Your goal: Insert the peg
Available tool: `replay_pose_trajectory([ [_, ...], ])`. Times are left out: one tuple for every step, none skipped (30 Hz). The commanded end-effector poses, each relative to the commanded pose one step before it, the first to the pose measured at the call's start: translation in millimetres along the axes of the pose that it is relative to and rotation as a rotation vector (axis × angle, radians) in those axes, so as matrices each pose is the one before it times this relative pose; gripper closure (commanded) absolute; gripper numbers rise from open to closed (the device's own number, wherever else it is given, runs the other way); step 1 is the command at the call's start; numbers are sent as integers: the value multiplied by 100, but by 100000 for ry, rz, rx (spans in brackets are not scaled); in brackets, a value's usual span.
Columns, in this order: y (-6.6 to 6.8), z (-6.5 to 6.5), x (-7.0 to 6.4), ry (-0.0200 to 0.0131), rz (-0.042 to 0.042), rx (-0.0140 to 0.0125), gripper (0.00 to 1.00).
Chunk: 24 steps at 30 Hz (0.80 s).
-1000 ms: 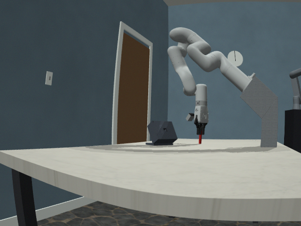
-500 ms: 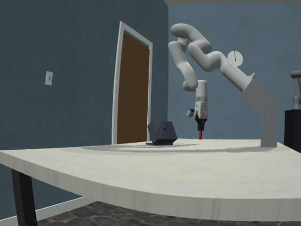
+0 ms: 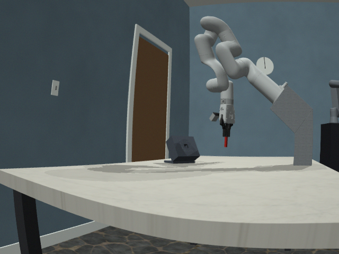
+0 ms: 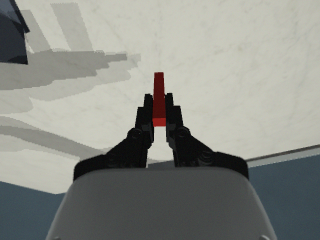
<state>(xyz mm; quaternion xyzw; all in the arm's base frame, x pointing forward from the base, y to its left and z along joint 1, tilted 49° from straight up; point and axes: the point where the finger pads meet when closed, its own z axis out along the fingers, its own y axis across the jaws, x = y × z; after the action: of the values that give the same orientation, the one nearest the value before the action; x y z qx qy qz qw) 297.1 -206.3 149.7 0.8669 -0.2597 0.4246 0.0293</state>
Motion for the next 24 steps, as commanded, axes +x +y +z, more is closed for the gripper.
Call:
replay_pose_trajectory([
  [-248,794,-103,-261,257,603,100],
  [-275,120,-7,-46,-492,765,100],
  [-354,154,-9,-57,-629,984,100],
  [-429,187,-11,-64,-750,1193,100],
  [-469,205,-11,-65,-807,1303,100],
  [-473,208,-11,-61,-809,1316,100],
  [-473,210,-11,-57,-803,1318,100],
  [-474,211,-10,-53,-797,1319,100],
  [-474,212,-10,-49,-792,1321,100],
  [-474,213,-10,-45,-786,1322,100],
  [-474,215,-10,-40,-780,1324,100],
  [-474,216,-9,-36,-774,1325,100],
  [-474,217,-9,-32,-768,1326,100],
  [-474,218,-9,-27,-763,1327,100],
  [-474,220,-8,-23,-757,1328,100],
  [-474,221,-8,-18,-751,1330,100],
  [0,0,0,0,0,0,100],
  [0,0,0,0,0,0,100],
  [-474,222,-8,-14,-745,1331,100],
  [-474,223,-7,-9,-738,1332,100],
  [-474,224,-7,-4,-732,1333,100],
  [-474,226,-7,0,-726,1333,100],
  [-474,227,-7,5,-720,1334,100],
  [-474,228,-6,10,-714,1335,100],
])
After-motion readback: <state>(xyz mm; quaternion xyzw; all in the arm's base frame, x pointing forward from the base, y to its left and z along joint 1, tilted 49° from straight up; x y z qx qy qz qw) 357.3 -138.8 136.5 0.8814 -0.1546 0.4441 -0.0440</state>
